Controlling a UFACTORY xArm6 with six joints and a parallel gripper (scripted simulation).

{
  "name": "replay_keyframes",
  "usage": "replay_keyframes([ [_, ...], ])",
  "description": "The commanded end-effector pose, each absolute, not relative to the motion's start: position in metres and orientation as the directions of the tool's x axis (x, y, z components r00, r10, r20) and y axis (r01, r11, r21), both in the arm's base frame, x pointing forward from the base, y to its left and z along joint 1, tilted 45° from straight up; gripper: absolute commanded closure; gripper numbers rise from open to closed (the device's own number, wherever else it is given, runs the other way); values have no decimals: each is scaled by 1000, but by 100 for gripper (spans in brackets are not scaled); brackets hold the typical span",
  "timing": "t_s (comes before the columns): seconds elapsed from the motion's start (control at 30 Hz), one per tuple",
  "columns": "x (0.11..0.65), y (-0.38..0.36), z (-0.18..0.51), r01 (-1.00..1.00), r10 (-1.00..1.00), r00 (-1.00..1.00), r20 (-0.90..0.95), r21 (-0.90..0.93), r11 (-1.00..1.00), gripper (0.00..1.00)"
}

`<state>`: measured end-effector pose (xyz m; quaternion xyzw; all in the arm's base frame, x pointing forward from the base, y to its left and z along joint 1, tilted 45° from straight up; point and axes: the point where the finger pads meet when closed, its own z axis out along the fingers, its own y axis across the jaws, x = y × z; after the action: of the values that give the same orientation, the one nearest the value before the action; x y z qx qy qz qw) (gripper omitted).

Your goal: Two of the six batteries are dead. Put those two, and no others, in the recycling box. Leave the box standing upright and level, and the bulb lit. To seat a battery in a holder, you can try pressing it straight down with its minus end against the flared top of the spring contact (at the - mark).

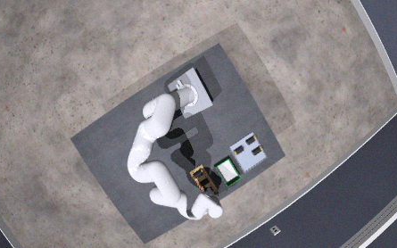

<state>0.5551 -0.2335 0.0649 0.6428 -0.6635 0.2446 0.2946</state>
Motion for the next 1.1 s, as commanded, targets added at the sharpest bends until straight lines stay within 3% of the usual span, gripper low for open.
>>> replay_keyframes([
  [0.0, 557, -233, 67, -997, -709, -1, 706, 50, 52, 72],
  [0.13, 557, -233, 67, -997, -709, -1, 706, 50, 52, 72],
  [0.17, 557, -233, 67, -997, -709, -1, 706, 50, 52, 49],
  [1.07, 557, -228, 72, -997, -709, -1, 706, 50, 52, 49],
])
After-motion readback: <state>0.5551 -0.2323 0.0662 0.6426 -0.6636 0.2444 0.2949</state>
